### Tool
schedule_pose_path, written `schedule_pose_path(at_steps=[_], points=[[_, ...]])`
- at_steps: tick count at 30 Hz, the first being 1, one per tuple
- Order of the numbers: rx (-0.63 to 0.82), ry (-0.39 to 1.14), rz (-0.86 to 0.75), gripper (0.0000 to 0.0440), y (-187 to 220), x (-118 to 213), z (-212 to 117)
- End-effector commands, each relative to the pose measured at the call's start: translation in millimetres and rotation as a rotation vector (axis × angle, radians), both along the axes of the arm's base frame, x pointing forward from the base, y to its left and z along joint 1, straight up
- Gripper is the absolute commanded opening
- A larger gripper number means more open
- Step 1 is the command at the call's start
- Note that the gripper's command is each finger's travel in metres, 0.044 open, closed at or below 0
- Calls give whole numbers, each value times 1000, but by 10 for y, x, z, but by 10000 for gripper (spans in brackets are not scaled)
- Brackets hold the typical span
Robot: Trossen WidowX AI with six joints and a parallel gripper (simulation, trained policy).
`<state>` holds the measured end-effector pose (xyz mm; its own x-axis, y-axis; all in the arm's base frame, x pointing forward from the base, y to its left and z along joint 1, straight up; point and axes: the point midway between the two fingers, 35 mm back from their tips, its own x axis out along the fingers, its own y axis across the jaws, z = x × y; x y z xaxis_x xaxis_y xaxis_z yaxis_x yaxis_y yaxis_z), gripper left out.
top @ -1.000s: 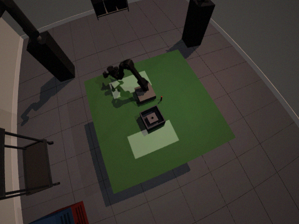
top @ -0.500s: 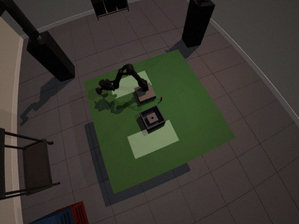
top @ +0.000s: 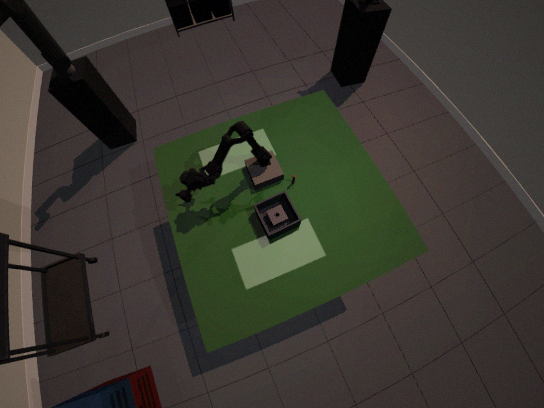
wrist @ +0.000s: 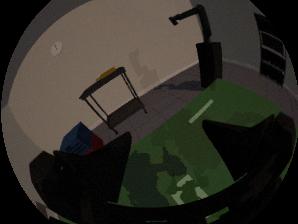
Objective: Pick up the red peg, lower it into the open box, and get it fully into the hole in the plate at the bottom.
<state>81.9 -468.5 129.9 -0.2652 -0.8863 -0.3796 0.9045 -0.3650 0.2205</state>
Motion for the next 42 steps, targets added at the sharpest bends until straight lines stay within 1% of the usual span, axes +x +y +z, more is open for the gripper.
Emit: schedule_pose_path(at_steps=[1, 7, 12, 17, 22, 27, 32, 37, 42], points=[[10, -7, 105, 440, 137, 559, 166], [55, 7, 256, 440, 466, 1263, 303], [101, 26, 378, 440, 836, 1759, 395], [153, 52, 499, 440, 1278, 2166, 464], [211, 82, 620, 440, 1781, 2481, 512], [275, 114, 741, 440, 2330, 2699, 540], [347, 151, 861, 440, 2909, 2811, 545], [428, 191, 972, 440, 3490, 2808, 525], [518, 235, 1067, 440, 4041, 2692, 484]])
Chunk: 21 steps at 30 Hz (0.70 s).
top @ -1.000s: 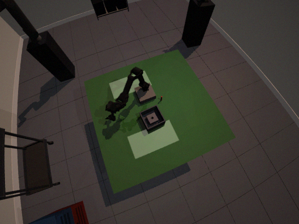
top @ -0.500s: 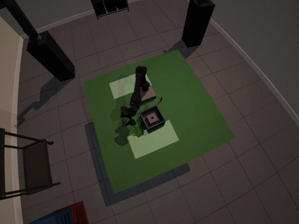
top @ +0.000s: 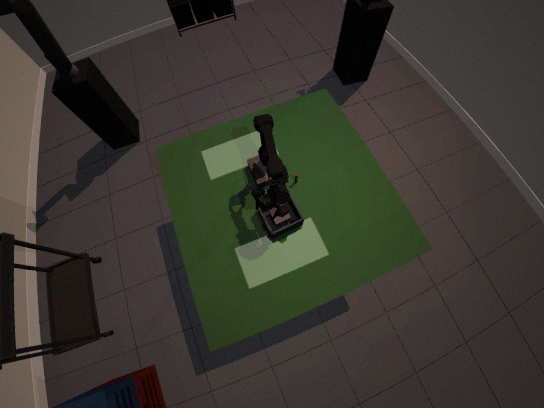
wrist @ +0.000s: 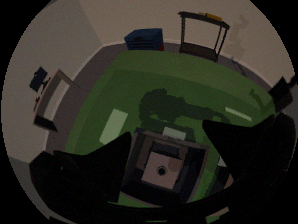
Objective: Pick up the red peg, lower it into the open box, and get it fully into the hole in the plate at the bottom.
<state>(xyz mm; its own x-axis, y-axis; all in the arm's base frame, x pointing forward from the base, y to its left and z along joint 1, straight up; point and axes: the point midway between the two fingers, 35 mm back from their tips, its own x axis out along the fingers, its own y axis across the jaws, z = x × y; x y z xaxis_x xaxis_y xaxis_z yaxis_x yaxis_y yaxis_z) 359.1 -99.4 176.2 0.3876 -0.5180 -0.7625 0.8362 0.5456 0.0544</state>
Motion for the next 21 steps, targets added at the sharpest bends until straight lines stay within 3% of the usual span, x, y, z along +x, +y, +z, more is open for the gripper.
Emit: schedule_pose_path(at_steps=[1, 11, 21], points=[[60, 40, 79, 440, 453, -117, 11], [201, 201, 192, 440, 1311, -653, -120], [303, 385, 202, 440, 1848, -1321, -292]])
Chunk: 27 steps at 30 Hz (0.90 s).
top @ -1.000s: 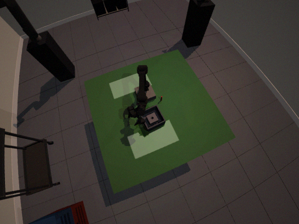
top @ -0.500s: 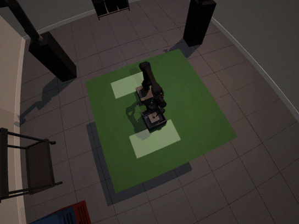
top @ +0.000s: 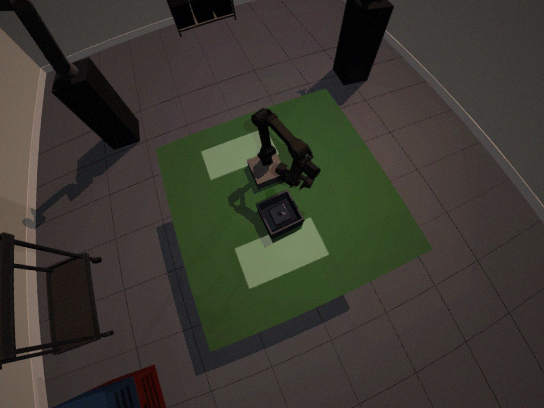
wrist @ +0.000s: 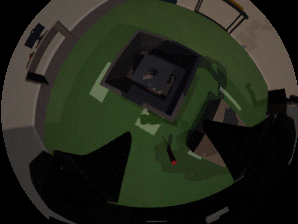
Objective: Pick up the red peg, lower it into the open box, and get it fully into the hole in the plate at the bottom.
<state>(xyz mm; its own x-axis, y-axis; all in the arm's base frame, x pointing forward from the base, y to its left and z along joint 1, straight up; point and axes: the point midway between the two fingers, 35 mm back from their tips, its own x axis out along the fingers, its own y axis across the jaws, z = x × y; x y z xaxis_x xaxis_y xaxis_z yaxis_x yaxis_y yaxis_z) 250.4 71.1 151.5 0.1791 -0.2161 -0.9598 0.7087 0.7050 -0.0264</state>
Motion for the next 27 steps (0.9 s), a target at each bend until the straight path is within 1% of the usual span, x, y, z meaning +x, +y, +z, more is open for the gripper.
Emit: schedule_pose_path(at_steps=[1, 7, 13, 19, 27], points=[[25, 81, -1, 440, 184, -297, -66], [32, 184, 0, 440, 382, -633, -202], [24, 249, 8, 440, 511, -844, -380], [18, 271, 21, 440, 591, -923, -610], [28, 261, 46, 440, 659, -922, -962]])
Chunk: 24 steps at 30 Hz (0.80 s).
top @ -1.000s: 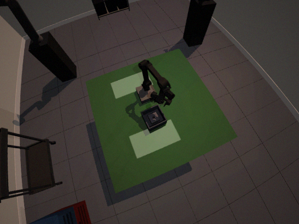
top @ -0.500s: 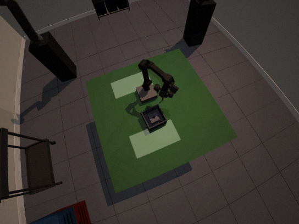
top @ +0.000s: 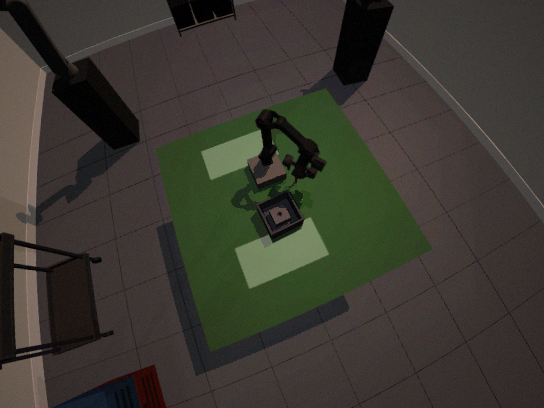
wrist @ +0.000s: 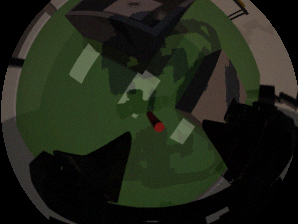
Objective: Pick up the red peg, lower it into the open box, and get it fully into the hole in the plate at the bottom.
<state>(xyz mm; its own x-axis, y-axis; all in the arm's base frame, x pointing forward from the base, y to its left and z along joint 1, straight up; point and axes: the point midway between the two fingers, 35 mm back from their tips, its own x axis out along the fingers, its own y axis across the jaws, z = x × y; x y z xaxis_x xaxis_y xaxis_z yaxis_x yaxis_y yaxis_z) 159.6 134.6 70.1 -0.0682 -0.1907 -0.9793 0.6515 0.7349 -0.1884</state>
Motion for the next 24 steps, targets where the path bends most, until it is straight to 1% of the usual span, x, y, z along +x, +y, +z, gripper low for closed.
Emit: schedule_pose_path(at_steps=[1, 11, 13, 15, 19, 24], points=[[8, -5, 8, 440, 30, -9, -194], [37, -46, 28, 440, 51, 55, -639], [39, -47, 33, 429, 45, 62, -704], [39, -42, 35, 393, 36, 55, -768], [32, -21, 33, 288, 8, 20, -882], [17, 6, 25, 157, -18, -1, -944]])
